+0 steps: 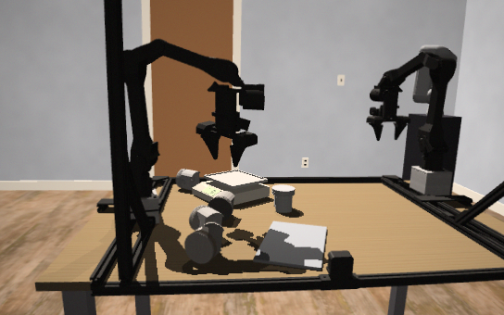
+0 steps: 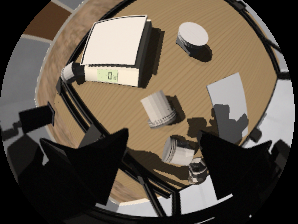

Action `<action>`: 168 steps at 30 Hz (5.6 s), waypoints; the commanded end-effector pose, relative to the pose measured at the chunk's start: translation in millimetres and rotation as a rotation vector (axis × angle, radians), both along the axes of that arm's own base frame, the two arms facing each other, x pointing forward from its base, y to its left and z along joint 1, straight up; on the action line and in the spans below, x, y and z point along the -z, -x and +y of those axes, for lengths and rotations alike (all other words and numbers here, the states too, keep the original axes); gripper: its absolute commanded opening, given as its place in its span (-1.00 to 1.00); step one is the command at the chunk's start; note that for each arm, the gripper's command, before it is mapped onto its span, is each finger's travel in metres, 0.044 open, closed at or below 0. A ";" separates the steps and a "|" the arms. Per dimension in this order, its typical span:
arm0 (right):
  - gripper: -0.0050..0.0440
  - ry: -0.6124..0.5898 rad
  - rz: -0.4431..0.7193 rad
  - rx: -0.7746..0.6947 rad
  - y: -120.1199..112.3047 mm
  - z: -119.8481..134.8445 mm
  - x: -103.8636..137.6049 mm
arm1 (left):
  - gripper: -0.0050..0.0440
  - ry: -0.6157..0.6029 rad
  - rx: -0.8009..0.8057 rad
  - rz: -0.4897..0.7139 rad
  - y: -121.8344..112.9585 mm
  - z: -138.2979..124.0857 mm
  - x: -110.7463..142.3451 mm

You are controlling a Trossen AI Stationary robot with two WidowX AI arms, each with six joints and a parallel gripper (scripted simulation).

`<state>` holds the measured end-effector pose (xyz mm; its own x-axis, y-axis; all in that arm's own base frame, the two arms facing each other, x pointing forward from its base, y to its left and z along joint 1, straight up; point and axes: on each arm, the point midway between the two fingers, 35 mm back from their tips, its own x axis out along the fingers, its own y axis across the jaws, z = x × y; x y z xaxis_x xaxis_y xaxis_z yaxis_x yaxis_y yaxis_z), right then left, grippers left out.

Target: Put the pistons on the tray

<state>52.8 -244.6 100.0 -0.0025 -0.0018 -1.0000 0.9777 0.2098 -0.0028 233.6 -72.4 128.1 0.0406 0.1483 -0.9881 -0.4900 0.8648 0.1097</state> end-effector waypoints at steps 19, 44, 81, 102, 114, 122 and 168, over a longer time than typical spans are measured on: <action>1.00 -0.002 -0.003 -0.003 -0.4 0.3 0.0 | 0.75 -0.086 -0.512 -0.060 -1.2 -0.6 0.3; 1.00 -0.002 -0.003 -0.003 -0.4 0.3 0.0 | 0.75 -0.086 -0.512 -0.060 -1.2 -0.6 35.3; 1.00 -0.002 -0.003 -0.003 -0.4 0.3 0.0 | 0.75 -0.090 -0.505 -0.053 0.7 2.2 82.9; 1.00 -0.002 -0.003 -0.003 -0.4 0.3 0.0 | 0.75 -0.090 -0.505 -0.053 0.8 9.8 113.7; 1.00 -0.002 -0.003 -0.003 -0.4 0.3 0.0 | 0.75 -0.090 -0.505 -0.053 0.8 13.7 129.9; 1.00 -0.002 -0.003 -0.003 -0.4 0.3 0.0 | 0.75 -0.090 -0.504 -0.052 1.1 16.4 140.1; 1.00 -0.002 -0.003 -0.003 -0.4 0.3 0.0 | -0.15 -0.090 -0.504 -0.052 1.1 16.4 113.4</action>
